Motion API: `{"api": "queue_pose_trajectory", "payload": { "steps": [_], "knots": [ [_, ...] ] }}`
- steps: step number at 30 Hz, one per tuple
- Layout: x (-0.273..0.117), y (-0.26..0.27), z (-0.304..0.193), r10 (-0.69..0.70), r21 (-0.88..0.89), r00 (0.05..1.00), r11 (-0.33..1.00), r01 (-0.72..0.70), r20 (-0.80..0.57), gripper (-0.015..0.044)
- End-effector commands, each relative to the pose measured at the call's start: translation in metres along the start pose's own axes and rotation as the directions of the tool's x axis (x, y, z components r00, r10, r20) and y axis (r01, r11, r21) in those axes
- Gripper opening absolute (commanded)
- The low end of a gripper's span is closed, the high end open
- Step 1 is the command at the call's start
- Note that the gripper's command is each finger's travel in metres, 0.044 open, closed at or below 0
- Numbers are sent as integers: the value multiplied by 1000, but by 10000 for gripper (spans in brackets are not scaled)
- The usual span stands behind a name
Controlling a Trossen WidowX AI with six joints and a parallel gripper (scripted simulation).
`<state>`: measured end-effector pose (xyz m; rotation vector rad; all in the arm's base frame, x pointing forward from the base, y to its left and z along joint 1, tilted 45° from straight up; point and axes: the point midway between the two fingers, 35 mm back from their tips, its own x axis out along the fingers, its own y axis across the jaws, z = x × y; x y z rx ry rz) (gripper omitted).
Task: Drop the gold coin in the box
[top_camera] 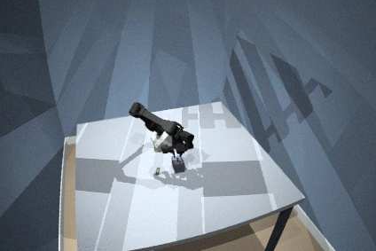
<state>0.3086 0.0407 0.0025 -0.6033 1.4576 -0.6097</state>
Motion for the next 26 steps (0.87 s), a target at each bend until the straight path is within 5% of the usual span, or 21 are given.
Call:
{"api": "queue_pose_trajectory", "payload": {
  "steps": [1, 13, 26],
  "knots": [
    [0, 0, 0, 0, 1, 1000, 1000, 0, 0, 161],
    [-51, -1, -2, -4, -4, 1000, 1000, 4, -2, 440],
    [-61, -2, -3, -6, -5, 1000, 1000, 6, -3, 440]
  ]
}}
